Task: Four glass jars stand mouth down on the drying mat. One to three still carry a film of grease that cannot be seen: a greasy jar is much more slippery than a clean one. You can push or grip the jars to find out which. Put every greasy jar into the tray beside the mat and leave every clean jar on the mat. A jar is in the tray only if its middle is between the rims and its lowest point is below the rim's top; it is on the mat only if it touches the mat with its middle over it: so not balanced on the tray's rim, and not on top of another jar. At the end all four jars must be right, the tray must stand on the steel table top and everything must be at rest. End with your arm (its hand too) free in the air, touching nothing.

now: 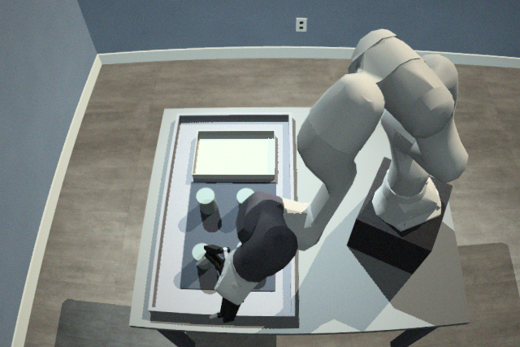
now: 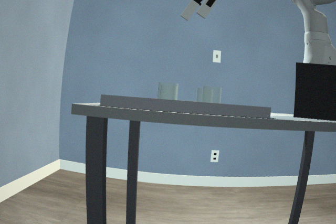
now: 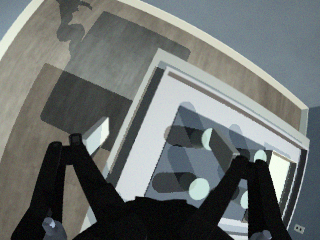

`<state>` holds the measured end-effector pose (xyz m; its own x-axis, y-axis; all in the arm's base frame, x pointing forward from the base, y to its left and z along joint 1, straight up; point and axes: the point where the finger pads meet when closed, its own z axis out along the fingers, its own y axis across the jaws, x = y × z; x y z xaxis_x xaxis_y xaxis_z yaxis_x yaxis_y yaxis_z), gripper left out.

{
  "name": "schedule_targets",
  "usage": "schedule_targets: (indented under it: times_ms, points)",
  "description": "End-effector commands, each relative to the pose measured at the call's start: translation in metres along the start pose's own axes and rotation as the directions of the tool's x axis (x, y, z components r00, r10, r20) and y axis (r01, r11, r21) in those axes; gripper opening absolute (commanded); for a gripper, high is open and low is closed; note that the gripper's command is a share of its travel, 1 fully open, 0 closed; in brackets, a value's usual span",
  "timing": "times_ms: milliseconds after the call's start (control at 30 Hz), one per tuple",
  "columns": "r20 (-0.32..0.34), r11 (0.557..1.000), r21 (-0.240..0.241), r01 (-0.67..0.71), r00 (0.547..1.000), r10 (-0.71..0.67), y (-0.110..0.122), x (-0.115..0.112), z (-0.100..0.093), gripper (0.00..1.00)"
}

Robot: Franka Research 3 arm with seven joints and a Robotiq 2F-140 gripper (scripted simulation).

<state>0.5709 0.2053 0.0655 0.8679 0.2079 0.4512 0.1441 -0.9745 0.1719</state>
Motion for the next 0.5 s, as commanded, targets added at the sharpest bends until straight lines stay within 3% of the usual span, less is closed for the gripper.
schedule_targets:
  times_ms: [0, 300, 367, 467]
  points:
    - [-0.002, 0.997, -0.056, -0.052, 0.999, 0.052, 0.028, 0.021, -0.003, 1.00]
    - [-0.010, 0.969, -0.160, -0.188, 0.982, 0.189, 0.089, 0.065, -0.020, 1.00]
    - [-0.010, 0.969, -0.160, -0.188, 0.982, 0.189, 0.089, 0.065, -0.020, 1.00]
    - [-0.010, 0.954, -0.190, -0.232, 0.972, 0.235, 0.108, 0.077, -0.027, 1.00]
